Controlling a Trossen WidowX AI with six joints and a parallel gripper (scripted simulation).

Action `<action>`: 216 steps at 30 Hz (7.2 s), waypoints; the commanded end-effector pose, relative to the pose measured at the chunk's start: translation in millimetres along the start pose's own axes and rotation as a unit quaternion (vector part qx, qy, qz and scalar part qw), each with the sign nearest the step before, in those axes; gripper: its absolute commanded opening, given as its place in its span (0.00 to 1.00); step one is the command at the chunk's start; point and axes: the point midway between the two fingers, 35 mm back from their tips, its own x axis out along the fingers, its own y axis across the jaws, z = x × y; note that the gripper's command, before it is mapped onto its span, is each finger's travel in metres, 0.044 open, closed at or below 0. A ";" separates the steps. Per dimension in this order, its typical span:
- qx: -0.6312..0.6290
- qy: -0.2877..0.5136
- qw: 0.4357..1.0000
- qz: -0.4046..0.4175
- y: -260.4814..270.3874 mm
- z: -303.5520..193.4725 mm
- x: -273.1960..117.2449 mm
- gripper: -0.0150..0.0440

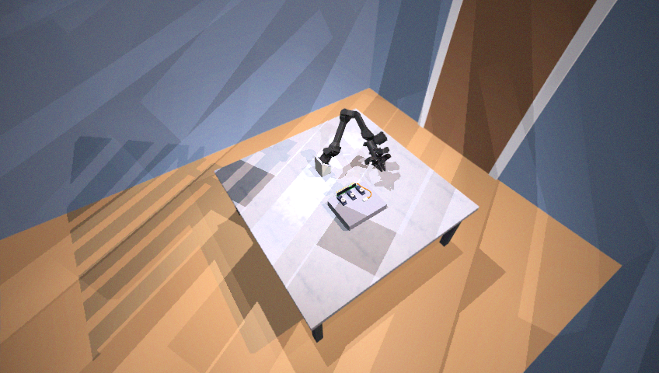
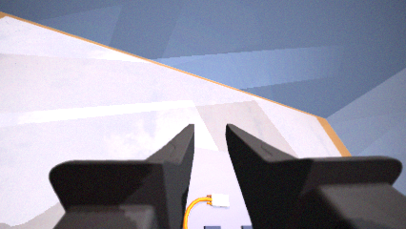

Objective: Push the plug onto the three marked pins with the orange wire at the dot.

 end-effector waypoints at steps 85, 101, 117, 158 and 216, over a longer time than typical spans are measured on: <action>0.664 0.474 0.512 -0.267 -44.1 -170.0 111.6 0.45; 0.664 0.474 0.512 -0.267 -41.4 -176.2 114.6 0.25; 0.663 0.474 0.514 -0.267 -62.5 -128.2 90.7 0.25; 0.300 0.546 0.782 0.009 -100.5 -188.0 -36.5 0.25; 0.094 0.525 0.832 0.153 -83.7 -245.1 -44.4 0.25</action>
